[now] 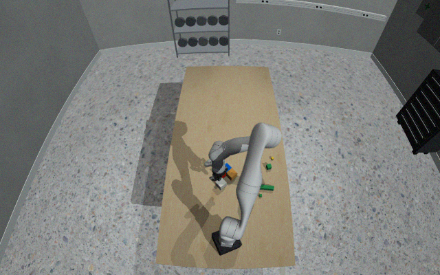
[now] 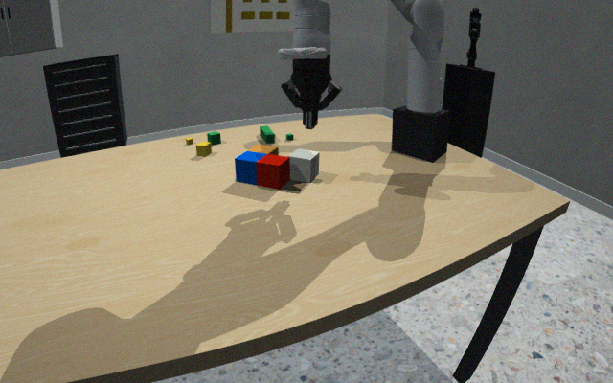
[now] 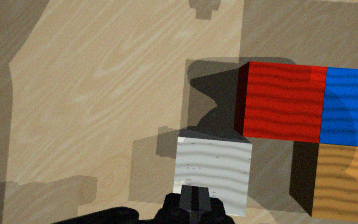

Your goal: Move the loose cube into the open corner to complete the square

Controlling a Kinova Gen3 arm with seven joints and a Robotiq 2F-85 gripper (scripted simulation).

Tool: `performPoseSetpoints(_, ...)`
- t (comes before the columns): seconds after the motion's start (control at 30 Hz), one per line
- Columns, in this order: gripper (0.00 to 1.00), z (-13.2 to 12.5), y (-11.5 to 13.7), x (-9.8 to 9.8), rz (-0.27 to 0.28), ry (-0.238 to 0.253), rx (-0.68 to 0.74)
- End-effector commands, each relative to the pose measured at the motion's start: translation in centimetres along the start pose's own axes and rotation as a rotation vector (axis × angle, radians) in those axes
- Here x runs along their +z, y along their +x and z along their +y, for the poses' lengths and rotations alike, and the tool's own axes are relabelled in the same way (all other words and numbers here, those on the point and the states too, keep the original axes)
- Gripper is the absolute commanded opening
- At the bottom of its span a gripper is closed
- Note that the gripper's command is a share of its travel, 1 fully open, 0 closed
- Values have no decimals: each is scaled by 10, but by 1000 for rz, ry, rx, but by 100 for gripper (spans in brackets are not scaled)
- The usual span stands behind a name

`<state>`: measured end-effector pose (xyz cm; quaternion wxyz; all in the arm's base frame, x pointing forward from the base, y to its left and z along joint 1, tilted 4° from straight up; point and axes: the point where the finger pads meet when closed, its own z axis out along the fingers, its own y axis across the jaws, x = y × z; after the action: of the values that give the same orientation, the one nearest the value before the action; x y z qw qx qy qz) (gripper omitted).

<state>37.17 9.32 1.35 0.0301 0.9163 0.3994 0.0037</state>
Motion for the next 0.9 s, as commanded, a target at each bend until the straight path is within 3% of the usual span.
performPoseSetpoints(0.0, 10, -35, 0, -1, 0, -2, -23)
performPoseSetpoints(0.87, 10, -42, -1, 3, -1, -2, -23)
